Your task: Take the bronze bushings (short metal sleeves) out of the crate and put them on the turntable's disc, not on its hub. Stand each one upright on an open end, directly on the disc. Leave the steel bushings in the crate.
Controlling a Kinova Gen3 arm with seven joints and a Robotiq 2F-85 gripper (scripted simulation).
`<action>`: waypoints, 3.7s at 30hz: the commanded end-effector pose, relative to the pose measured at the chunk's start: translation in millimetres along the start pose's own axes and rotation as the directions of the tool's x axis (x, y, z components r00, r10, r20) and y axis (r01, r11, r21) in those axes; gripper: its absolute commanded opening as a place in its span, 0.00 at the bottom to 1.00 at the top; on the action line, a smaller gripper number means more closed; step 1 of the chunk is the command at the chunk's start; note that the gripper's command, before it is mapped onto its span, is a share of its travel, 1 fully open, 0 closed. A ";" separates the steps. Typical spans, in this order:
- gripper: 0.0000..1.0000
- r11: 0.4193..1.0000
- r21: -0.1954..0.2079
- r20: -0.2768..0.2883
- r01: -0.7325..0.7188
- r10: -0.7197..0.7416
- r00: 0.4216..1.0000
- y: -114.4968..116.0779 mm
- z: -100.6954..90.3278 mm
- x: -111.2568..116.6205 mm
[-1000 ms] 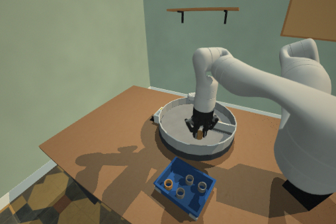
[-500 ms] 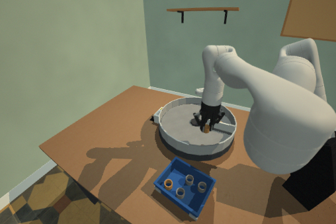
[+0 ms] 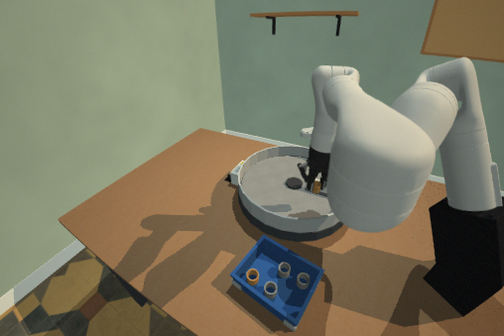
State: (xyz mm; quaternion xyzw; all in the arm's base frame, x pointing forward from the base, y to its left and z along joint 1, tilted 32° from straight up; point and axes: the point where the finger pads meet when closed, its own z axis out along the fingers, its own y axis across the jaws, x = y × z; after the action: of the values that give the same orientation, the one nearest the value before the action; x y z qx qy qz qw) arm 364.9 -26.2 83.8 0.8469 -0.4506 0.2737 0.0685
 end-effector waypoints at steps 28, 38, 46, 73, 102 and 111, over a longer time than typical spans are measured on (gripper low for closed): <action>0.00 1.000 0.011 -0.003 -0.003 0.003 1.000 17.6 -0.8 18.3; 0.00 1.000 0.011 -0.003 -0.002 0.002 1.000 17.5 -0.9 18.2; 0.00 1.000 0.011 -0.003 -0.002 0.002 1.000 17.5 -0.9 18.2; 0.00 1.000 0.009 -0.002 -0.004 0.004 1.000 14.6 -0.7 21.4; 0.00 1.000 0.010 -0.002 -0.006 0.006 1.000 14.7 -0.8 21.3; 0.00 1.000 0.010 -0.003 -0.008 0.008 1.000 14.4 0.7 22.0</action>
State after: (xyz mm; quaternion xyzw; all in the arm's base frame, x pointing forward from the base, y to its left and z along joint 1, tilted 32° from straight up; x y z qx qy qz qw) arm 359.7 -50.0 91.4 0.8458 -0.4534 0.2734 0.0654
